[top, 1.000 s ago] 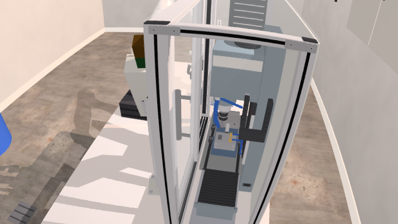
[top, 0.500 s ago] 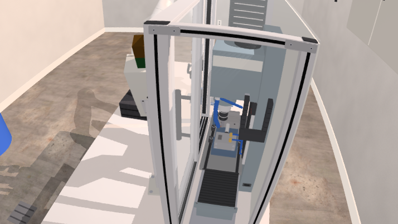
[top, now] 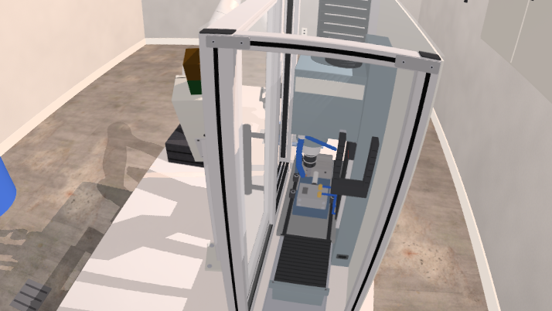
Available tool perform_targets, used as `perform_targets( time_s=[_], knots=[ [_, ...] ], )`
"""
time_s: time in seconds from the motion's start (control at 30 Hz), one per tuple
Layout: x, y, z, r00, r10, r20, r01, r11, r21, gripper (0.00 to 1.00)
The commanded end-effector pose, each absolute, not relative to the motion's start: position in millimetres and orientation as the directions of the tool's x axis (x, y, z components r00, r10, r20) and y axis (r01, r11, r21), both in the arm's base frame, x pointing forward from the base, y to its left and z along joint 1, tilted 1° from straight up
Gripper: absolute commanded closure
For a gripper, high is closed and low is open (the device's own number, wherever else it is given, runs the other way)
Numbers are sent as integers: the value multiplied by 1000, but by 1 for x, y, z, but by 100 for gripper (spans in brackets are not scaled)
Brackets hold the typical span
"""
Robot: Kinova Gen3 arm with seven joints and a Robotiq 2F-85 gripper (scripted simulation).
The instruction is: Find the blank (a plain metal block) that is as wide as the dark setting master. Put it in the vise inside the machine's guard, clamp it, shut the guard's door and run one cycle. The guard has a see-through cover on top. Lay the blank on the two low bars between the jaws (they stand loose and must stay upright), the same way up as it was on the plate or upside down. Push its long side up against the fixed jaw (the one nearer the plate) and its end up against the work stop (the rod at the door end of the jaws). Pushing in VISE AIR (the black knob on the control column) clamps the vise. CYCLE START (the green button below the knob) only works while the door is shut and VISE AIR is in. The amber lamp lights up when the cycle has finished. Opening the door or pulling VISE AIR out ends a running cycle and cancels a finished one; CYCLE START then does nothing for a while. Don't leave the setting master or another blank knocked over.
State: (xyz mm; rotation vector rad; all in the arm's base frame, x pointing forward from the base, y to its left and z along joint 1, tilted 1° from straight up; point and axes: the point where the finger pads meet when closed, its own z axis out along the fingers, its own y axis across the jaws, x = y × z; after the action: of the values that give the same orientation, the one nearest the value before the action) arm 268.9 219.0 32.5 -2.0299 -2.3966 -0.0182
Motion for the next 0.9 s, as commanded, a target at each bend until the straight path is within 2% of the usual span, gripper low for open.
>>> perform_targets(
  time_s=[0.0,0.4,0.57,0.87],
  knots=[
    [269,219,33,-93,996,8,996,93,9,0],
    [269,219,33,-93,996,8,996,93,9,0],
    [318,212,36,-93,996,8,996,93,9,0],
    [318,212,36,-93,996,8,996,93,9,0]
  ],
)
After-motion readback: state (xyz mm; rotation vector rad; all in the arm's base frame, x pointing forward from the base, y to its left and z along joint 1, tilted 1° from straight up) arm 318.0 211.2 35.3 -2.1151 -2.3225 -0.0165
